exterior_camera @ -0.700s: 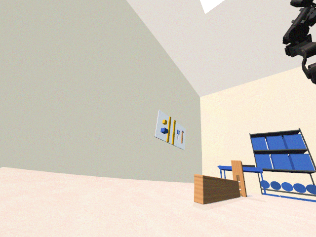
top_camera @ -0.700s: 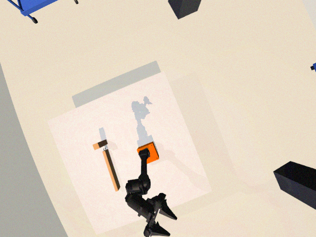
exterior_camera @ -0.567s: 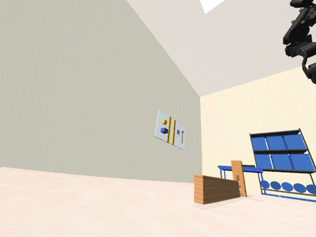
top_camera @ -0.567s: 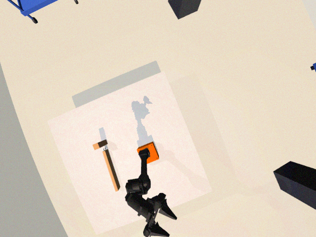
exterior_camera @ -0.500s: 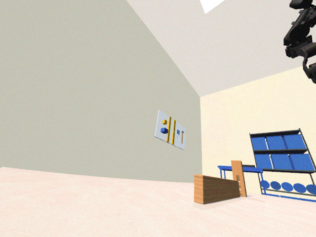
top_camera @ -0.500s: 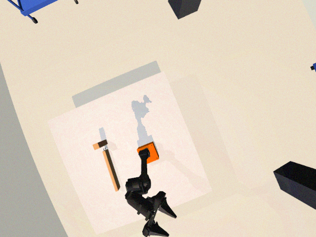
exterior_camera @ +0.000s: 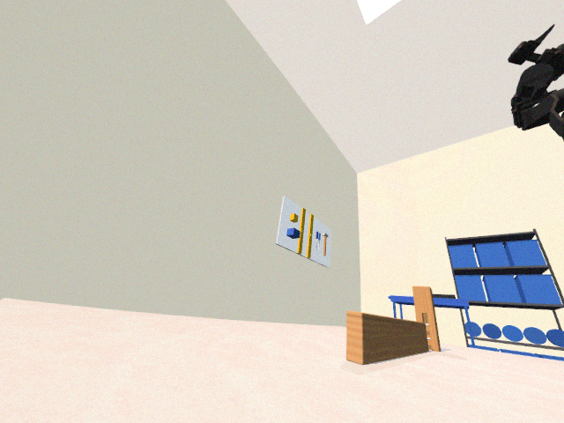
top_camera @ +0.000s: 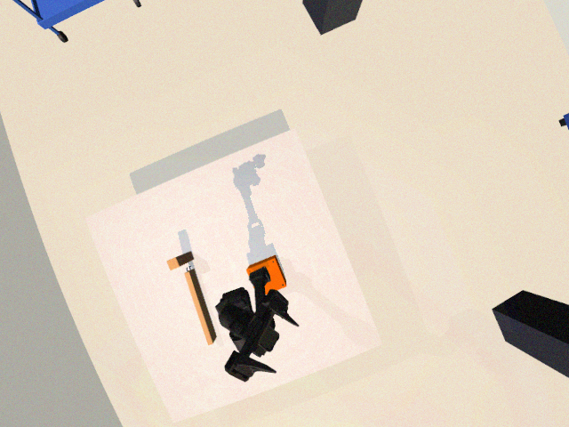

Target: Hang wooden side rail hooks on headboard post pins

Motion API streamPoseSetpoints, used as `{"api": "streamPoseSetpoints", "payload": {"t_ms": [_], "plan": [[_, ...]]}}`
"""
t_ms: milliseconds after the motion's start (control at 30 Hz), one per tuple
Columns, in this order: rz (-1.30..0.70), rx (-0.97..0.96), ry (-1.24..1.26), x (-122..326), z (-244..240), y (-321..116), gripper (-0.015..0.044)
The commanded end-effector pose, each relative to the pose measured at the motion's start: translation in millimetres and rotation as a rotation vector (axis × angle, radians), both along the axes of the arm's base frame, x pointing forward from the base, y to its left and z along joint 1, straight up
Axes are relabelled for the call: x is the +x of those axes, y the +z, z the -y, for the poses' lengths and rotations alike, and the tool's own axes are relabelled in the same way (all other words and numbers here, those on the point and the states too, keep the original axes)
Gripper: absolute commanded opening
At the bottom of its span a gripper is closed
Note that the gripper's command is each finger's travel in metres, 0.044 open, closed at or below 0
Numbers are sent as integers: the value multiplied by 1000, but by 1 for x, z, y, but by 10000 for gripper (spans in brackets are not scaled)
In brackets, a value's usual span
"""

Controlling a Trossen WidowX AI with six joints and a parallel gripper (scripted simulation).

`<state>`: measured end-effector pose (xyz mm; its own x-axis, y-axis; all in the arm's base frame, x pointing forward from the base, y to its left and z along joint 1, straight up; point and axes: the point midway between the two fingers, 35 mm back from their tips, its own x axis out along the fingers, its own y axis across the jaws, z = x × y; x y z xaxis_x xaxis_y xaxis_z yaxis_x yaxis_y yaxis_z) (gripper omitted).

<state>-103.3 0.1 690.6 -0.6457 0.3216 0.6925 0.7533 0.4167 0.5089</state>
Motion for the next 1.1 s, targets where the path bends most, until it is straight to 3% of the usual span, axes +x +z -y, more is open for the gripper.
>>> {"api": "streamPoseSetpoints", "payload": {"t_ms": [0, 267, 500, 833, 1067], "plan": [[-3, 215, -30, 4, 43, 1, 440], [-50, 692, -185, 22, 130, -12, 440], [-232, 1106, -310, 66, 215, -46, 440], [-702, 1563, -678, 152, 305, -124, 440], [-1137, 1679, -1014, 217, 339, -197, 440]]}}
